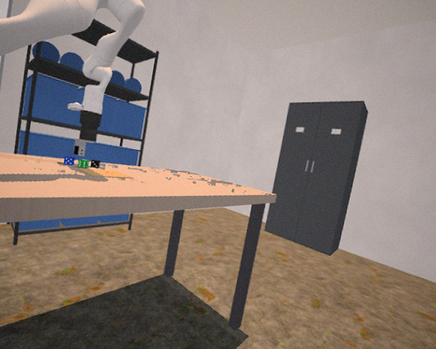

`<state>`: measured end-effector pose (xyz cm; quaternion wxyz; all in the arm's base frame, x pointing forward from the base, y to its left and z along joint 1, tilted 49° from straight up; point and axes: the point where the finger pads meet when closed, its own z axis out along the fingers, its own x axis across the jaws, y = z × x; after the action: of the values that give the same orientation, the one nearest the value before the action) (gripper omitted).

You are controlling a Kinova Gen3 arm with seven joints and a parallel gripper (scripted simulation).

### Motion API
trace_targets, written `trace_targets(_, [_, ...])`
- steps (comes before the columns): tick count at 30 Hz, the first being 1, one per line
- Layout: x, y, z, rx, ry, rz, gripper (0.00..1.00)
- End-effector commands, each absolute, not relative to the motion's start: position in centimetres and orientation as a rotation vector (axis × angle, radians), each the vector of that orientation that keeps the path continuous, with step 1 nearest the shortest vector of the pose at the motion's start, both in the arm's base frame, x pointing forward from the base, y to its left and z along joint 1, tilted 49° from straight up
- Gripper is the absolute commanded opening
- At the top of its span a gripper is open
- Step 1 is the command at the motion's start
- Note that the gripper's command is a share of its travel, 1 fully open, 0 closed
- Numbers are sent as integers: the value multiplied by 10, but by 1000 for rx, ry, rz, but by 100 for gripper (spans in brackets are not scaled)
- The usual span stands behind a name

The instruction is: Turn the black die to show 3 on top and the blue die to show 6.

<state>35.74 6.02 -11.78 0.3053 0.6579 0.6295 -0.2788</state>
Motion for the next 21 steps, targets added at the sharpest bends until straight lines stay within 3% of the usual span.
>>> trace_targets(1, [358,61,-118,1742,1668,-735,100])
trace_targets(21, [357,78,-103,1742,1668,-735,100])
